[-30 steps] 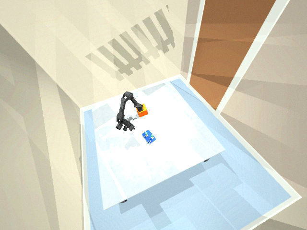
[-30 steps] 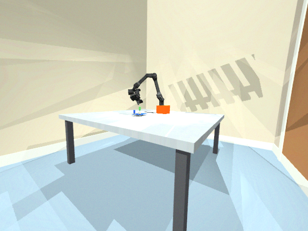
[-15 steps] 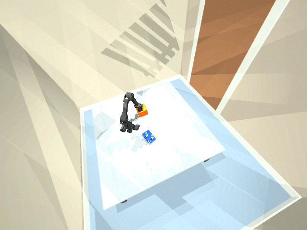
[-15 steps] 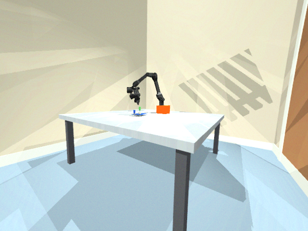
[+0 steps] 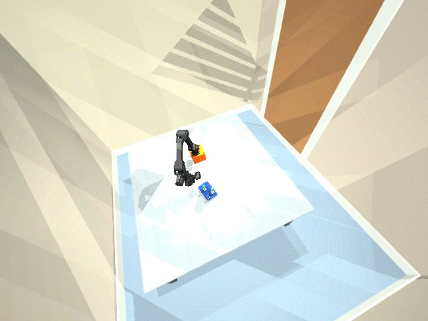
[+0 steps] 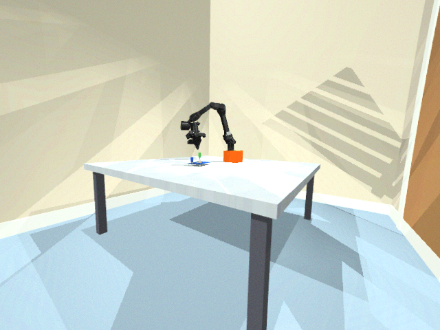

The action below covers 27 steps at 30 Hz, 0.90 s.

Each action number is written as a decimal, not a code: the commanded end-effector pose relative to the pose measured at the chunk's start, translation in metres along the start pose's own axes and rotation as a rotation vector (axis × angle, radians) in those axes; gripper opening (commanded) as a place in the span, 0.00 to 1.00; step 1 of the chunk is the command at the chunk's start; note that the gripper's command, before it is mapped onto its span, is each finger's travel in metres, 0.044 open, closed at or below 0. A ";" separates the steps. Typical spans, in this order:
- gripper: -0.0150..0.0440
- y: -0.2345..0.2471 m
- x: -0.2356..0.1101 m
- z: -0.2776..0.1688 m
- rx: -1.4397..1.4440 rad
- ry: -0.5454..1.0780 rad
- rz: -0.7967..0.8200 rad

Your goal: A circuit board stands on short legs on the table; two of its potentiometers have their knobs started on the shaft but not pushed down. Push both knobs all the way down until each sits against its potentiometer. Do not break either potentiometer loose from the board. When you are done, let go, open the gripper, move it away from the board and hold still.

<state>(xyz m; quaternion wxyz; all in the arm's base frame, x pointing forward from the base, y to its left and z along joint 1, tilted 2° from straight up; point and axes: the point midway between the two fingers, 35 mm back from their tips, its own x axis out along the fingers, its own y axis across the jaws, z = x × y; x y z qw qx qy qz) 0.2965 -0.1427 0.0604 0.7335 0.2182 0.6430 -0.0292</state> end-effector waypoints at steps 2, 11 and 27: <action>0.25 0.013 0.000 0.006 -0.164 0.023 -0.048; 0.25 0.036 0.001 0.015 -0.455 0.071 -0.129; 0.25 0.083 0.000 0.027 -0.971 0.173 -0.264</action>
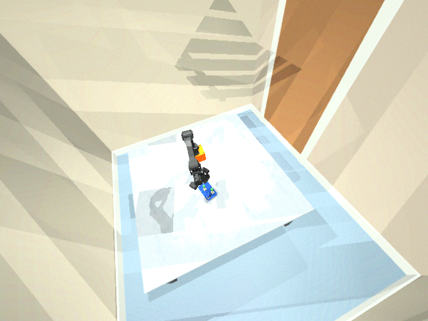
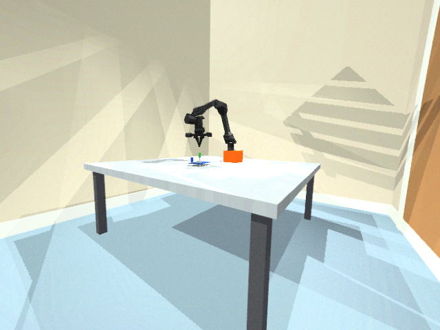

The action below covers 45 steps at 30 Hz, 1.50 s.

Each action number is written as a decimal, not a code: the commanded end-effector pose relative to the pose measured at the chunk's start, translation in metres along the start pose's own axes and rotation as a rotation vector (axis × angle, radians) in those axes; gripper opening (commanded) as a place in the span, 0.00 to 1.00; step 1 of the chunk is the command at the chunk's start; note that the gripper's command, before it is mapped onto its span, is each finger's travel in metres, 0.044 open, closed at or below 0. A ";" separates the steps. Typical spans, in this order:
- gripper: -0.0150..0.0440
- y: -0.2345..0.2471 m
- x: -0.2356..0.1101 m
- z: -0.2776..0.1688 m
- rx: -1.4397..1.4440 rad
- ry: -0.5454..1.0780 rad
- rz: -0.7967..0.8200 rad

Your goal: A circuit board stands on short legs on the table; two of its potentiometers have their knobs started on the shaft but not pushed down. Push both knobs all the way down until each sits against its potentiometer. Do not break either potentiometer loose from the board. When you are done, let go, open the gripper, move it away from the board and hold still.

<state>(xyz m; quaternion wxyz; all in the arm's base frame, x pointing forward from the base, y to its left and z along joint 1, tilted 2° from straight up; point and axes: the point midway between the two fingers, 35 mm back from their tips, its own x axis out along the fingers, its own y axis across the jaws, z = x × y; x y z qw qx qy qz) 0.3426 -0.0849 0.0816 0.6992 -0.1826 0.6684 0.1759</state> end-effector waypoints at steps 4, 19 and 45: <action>0.25 0.006 -0.005 0.013 -0.150 0.030 -0.039; 0.25 0.005 0.016 0.012 -0.150 0.030 -0.039; 0.25 0.004 0.036 0.012 -0.150 0.030 -0.039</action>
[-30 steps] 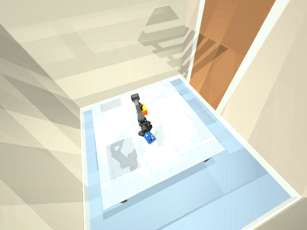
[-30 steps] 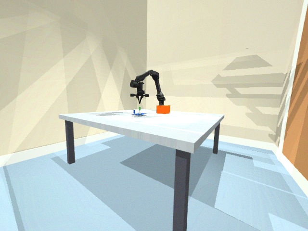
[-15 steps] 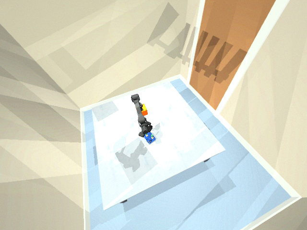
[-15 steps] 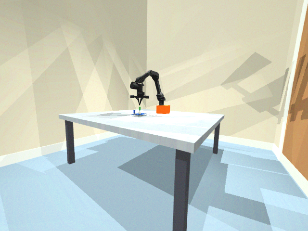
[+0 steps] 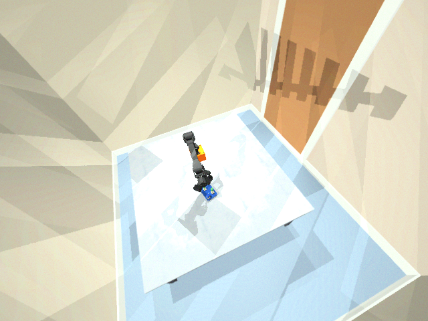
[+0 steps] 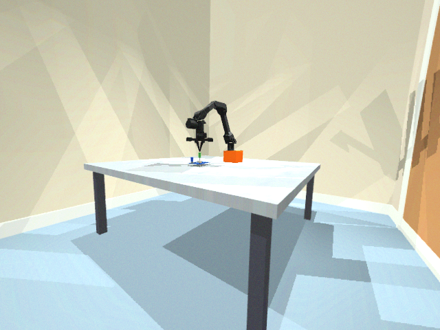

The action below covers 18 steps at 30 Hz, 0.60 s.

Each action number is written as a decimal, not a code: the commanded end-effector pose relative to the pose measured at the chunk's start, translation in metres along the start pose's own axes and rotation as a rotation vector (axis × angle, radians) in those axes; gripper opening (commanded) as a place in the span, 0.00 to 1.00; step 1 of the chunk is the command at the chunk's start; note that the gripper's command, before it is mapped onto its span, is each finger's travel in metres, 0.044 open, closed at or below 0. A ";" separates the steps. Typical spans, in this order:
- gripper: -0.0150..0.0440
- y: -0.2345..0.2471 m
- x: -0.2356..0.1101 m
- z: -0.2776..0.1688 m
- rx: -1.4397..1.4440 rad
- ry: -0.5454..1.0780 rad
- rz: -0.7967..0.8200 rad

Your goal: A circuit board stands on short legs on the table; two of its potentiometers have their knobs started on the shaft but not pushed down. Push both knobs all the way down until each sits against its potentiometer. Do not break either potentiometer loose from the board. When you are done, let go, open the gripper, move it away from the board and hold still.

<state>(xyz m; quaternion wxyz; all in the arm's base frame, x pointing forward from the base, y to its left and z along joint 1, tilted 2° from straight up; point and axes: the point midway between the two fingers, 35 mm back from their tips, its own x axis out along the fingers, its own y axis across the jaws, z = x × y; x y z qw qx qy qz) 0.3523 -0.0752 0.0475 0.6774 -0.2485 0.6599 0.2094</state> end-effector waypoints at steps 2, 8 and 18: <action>0.25 0.000 0.002 0.000 -0.003 0.002 -0.002; 0.25 0.000 0.003 0.000 -0.003 0.002 -0.002; 0.25 0.000 0.006 0.000 -0.003 0.002 -0.002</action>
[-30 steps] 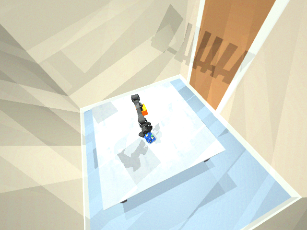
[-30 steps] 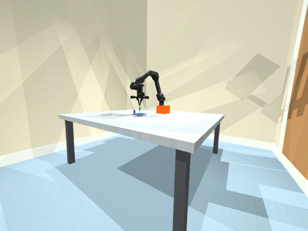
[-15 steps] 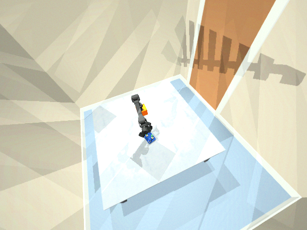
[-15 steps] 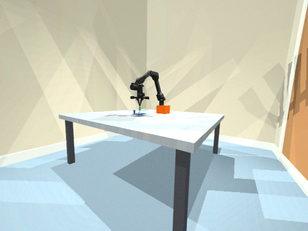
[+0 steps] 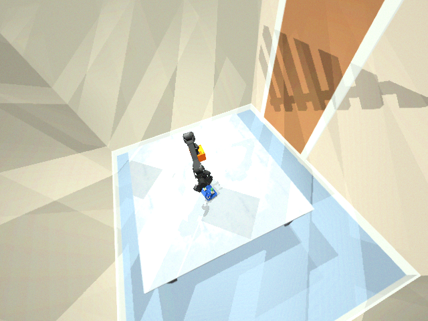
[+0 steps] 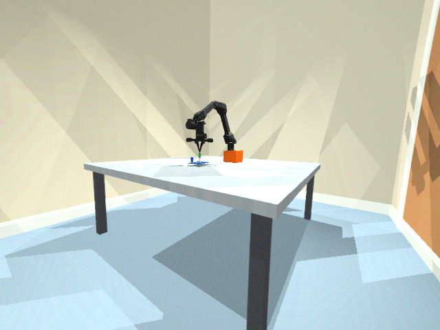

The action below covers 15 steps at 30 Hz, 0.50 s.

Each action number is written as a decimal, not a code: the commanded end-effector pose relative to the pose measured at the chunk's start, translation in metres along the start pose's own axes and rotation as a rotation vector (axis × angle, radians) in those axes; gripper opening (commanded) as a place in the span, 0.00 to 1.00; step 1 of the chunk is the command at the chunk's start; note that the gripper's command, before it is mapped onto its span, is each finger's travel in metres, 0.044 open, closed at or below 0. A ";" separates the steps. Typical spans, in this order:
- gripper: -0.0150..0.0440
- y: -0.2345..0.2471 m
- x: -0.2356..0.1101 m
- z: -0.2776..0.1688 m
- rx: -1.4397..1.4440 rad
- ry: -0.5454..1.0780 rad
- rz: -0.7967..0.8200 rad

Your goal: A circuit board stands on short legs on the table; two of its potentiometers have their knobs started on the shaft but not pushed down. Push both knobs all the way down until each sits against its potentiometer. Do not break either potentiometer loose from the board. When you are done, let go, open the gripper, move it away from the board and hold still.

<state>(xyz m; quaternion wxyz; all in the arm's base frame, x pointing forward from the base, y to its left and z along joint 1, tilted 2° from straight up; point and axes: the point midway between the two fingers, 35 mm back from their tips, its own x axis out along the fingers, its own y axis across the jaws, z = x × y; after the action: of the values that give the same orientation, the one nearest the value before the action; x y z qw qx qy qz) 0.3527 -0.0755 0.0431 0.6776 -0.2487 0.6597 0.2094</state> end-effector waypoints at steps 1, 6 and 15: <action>0.25 0.000 0.002 -0.001 -0.002 0.003 -0.002; 0.25 0.000 0.001 -0.001 -0.002 0.003 -0.002; 0.25 0.000 0.001 -0.001 -0.002 0.003 -0.002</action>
<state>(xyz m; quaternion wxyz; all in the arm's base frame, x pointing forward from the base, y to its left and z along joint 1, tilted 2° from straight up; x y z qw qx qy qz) 0.3526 -0.0755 0.0421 0.6775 -0.2487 0.6597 0.2094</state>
